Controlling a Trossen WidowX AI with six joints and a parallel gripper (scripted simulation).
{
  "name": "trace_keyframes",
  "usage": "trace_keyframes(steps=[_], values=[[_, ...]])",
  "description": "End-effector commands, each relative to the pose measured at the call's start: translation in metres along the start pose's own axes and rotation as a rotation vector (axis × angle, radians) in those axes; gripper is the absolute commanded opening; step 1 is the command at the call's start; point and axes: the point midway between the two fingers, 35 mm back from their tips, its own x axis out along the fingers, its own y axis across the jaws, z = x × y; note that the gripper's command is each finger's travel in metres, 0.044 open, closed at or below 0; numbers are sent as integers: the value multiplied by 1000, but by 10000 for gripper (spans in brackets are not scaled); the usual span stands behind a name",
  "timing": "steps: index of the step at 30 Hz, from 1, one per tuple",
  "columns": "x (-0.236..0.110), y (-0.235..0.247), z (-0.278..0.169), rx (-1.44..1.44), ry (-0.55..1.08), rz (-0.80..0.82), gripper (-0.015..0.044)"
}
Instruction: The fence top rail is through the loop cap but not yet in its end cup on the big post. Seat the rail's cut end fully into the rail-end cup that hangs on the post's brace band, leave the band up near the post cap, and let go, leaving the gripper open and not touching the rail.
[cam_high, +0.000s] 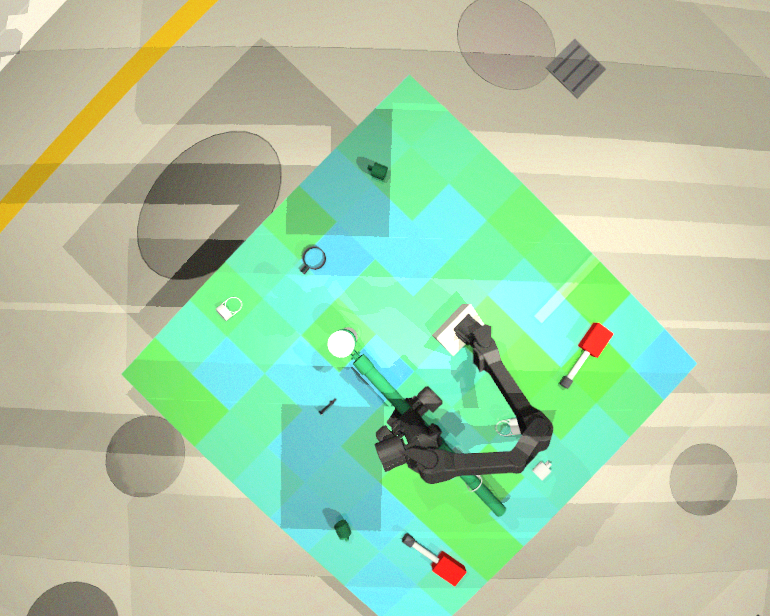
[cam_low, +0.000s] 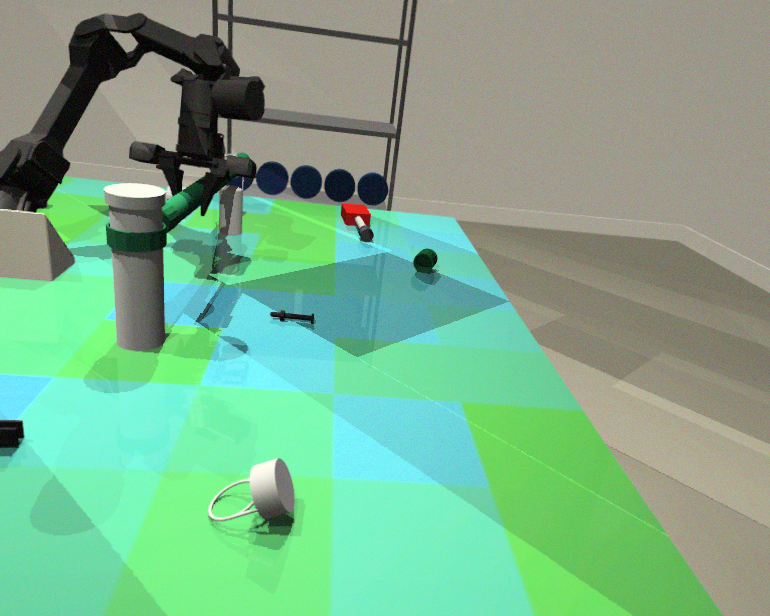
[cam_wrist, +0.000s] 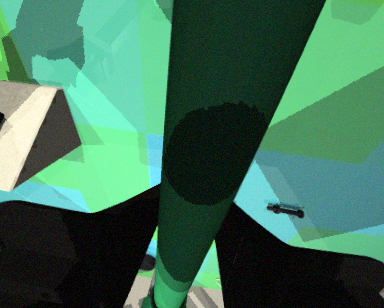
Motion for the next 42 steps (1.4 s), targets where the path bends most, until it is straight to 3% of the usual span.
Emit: trace_keyframes(steps=[1,42], values=[[-2,0,-7,0,21,-4,0],[-1,0,-2,0,3,0,0]])
